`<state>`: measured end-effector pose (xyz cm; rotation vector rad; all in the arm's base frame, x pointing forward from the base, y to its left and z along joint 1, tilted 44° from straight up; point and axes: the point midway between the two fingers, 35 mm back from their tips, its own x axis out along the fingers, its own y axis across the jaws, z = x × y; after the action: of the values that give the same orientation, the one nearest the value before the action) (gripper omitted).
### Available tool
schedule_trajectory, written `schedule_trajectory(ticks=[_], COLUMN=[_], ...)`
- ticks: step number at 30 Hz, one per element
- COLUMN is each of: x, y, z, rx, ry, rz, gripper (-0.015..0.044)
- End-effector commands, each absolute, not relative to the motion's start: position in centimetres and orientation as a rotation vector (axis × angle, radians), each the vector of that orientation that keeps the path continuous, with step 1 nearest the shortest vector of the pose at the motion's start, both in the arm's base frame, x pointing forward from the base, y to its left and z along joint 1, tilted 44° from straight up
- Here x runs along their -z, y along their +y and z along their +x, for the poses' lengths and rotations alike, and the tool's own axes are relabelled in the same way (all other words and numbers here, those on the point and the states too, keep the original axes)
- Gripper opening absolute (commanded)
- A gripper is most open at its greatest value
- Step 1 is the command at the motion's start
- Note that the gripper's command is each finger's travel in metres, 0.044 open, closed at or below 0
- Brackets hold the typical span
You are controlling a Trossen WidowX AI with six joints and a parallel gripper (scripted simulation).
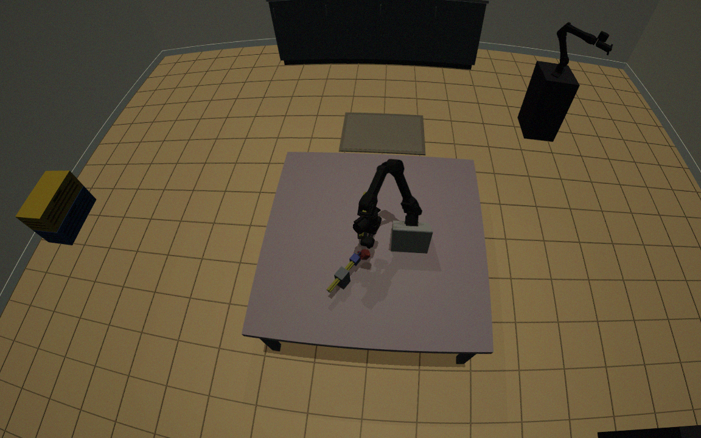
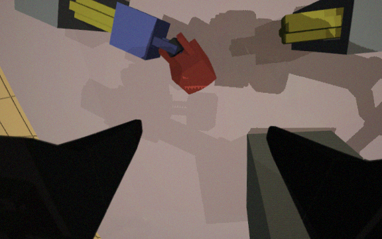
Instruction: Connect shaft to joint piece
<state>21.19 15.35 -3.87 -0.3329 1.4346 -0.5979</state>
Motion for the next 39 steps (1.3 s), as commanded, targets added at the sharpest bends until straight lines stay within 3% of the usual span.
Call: schedule_trajectory(ticks=[1,13,39], x=[4.6,4.9,6.2], y=[14.6,14.3,12.9], z=[19.1,18.0,17.4], rx=[0.592,0.58,0.145], ry=[1.465,1.476,1.37], rz=[-0.502,-0.596,-0.911], gripper=[0.044,0.044,0.044])
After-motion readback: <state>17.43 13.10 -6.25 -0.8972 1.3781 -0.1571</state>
